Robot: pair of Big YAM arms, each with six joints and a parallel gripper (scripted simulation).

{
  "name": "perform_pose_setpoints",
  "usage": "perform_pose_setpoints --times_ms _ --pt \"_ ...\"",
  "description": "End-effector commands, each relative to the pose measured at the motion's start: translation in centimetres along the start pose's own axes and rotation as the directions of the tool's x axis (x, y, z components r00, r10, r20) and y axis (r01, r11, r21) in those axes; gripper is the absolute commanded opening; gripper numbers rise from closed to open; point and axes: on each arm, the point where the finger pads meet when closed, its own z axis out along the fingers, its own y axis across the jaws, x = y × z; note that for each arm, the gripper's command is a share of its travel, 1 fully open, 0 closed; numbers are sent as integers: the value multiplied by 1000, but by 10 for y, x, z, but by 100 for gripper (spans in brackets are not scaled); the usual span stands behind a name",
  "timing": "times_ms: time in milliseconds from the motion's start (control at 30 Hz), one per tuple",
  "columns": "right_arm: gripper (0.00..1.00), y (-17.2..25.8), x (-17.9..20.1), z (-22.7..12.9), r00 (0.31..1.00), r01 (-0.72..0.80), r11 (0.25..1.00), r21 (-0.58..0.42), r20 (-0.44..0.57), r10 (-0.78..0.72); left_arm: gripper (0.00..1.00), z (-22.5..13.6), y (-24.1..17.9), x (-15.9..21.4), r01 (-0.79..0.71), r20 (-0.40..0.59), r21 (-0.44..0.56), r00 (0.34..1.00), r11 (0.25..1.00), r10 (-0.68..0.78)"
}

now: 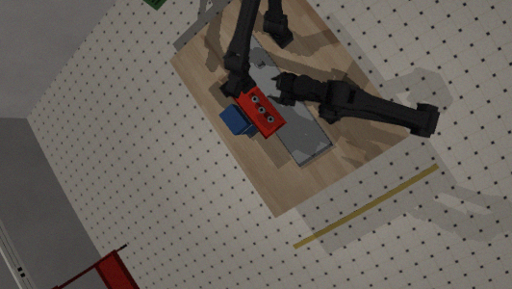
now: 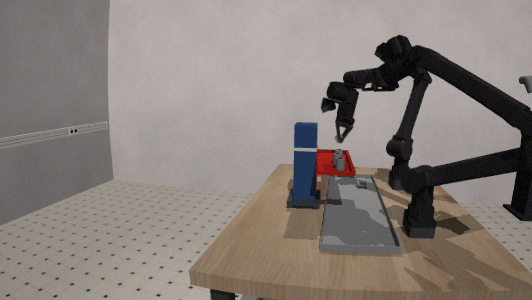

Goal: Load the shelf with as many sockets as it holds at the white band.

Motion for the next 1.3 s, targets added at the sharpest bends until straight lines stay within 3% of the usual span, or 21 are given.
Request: perform_pose_setpoints --times_ms 0,433,833,1267 --pt "36 19 -31 -42 995 -8 999 -54 99 13 65 -5 -1 -14 -13 20 3 1000 1000 13" --pt "36 25 -44 -51 997 -16 999 -42 76 19 65 -5 -1 -14 -13 20 3 1000 1000 13" --pt "36 19 -18 8 999 -9 1000 -23 45 10 65 -5 -1 -14 -13 20 3 1000 1000 13" --pt "36 15 -7 29 998 -9 999 -31 58 10 65 -5 -1 -14 -13 20 3 1000 1000 13"
